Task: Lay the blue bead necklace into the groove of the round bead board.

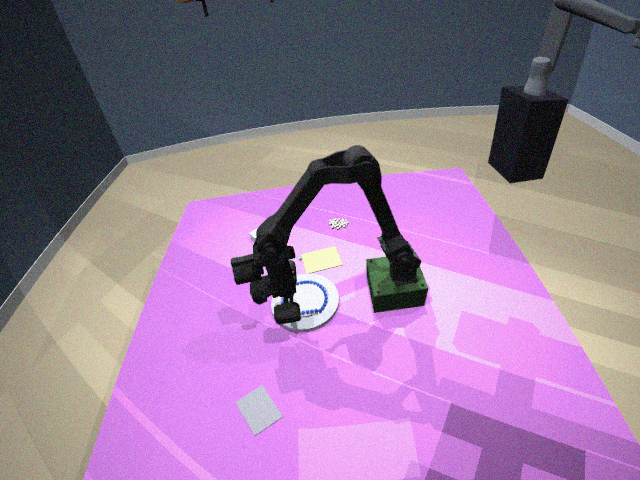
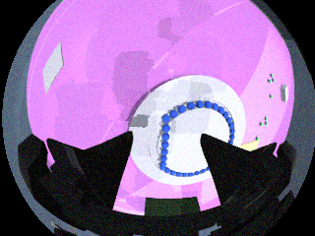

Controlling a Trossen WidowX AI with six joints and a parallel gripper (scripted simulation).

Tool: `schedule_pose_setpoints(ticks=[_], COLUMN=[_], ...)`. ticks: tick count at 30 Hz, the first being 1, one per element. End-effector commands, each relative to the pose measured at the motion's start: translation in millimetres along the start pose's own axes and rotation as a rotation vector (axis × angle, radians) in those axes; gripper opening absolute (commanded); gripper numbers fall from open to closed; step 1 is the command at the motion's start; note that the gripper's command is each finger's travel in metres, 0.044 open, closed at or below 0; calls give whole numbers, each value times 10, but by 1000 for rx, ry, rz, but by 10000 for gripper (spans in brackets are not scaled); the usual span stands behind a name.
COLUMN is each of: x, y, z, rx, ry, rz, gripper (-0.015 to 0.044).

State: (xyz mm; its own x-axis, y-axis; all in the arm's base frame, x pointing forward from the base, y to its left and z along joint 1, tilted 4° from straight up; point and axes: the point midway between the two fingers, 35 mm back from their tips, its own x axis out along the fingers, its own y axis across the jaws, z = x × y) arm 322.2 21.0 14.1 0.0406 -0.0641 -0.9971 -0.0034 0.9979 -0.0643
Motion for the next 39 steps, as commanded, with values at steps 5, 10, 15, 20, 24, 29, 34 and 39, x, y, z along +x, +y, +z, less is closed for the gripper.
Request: schedule_pose_setpoints(ticks=[5,10,15,20,24,29,34,39], x=[-50,-31,7,86,151,231,299,302], y=[-1,8,7,5,3,0,-2,-3], z=[-28,1,0,-5,-11,-20,-30,-30], rx=[-47,-38,-39,-41,-43,-45,-47,-47], ry=[-4,-17,-15,-12,-10,-7,-4,-4], rz=[-4,1,1,-1,-2,-3,-4,-4], gripper=[120,120,120,120,120,120,120,120])
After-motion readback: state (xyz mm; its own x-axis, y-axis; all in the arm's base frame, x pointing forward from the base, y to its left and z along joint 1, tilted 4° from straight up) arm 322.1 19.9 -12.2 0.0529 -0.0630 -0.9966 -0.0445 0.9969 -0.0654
